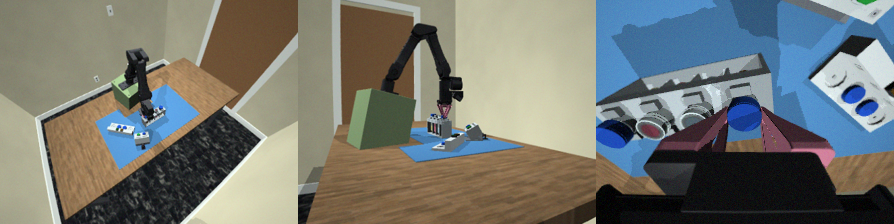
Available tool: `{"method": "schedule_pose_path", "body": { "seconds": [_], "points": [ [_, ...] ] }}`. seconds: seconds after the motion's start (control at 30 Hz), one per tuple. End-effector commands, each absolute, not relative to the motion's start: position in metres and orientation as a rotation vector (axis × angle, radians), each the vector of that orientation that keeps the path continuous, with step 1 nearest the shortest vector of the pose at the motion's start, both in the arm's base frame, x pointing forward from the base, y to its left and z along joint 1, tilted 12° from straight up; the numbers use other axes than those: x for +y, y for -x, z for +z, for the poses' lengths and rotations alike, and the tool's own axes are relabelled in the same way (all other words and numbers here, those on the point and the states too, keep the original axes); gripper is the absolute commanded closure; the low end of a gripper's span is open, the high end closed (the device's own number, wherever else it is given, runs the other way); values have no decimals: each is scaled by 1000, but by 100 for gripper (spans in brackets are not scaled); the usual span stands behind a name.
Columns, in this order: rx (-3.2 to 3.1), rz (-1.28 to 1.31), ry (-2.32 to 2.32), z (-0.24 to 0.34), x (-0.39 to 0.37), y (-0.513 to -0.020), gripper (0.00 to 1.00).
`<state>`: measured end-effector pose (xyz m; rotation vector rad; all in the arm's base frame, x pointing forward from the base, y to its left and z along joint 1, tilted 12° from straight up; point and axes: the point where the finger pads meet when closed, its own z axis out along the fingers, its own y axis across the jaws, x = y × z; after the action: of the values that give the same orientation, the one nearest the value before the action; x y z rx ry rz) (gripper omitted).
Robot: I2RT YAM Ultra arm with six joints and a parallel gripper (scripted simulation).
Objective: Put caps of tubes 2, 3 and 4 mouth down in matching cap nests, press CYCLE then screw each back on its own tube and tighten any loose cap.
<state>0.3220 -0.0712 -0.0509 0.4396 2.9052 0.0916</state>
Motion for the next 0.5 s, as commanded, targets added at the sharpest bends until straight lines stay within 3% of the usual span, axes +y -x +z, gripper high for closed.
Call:
{"method": "schedule_pose_path", "body": {
  "seconds": [0.0,0.47],
  "points": [
    [2920,40,-72,-48,-73,-325,100],
    [2813,-57,795,-48,-73,-325,100]
  ]
}}
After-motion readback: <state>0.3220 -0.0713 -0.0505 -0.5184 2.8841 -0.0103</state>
